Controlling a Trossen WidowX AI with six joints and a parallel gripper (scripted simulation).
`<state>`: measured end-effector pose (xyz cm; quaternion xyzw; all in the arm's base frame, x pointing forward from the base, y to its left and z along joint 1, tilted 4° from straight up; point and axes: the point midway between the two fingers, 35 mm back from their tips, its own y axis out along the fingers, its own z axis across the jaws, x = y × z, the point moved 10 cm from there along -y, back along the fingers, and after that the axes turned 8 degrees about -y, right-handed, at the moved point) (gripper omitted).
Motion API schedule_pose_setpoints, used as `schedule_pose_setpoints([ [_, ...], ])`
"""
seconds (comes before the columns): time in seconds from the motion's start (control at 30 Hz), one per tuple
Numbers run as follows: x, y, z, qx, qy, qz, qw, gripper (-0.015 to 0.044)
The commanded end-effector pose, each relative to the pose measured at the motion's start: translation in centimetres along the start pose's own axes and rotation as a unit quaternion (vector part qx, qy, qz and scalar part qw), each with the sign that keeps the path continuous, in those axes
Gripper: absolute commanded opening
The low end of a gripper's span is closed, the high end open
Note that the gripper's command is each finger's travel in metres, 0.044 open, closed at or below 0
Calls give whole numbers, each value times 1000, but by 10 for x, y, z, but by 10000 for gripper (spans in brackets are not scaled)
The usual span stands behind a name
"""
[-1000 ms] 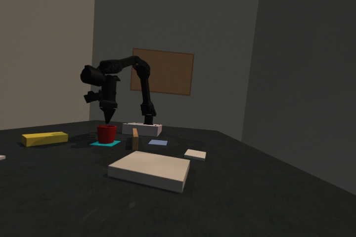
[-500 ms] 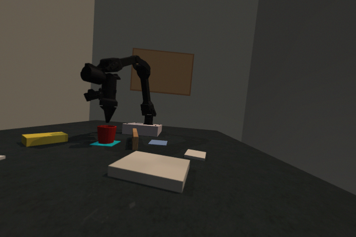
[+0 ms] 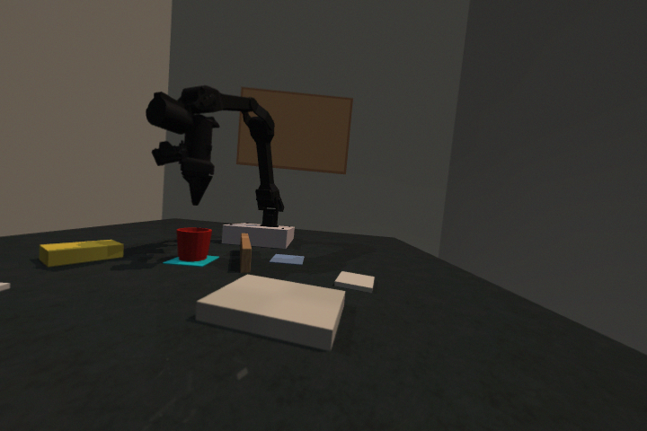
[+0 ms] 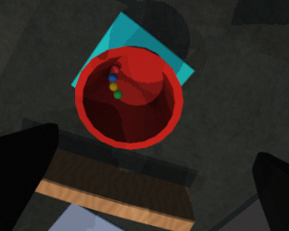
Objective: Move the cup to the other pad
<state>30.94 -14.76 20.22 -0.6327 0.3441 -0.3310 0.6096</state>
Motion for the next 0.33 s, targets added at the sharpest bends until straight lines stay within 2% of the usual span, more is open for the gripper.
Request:
schedule_pose_setpoints([
  [0.0, 0, -10, 0, -2, 2, 0, 1000, 440],
  [0.3, 0, -17, 1, 0, 0, -1, 1000, 440],
])
